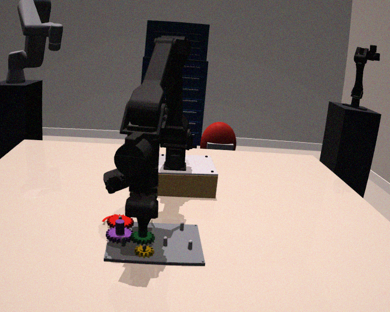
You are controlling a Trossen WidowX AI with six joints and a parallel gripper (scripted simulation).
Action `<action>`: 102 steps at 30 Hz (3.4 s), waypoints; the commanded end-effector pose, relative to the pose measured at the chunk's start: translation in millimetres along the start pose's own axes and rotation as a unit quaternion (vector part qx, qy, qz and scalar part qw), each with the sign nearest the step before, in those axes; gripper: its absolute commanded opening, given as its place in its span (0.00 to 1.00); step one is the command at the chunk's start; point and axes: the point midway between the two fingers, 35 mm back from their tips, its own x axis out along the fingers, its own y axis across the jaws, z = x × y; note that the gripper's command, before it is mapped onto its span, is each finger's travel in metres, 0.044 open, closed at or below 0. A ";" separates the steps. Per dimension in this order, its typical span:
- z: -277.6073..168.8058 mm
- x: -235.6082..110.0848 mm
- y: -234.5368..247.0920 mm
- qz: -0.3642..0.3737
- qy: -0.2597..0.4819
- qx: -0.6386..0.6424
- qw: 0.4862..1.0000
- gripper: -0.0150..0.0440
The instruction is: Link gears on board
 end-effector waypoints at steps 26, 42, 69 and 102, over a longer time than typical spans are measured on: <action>-0.1 4.2 -1.4 -0.001 0.000 0.002 1.000 0.25; -0.5 6.5 -0.2 -0.001 0.000 -0.036 0.999 0.25; -0.6 8.3 -1.1 -0.001 0.000 0.083 0.997 0.25; -1.5 -83.5 -3.9 -0.001 0.000 0.036 0.999 1.00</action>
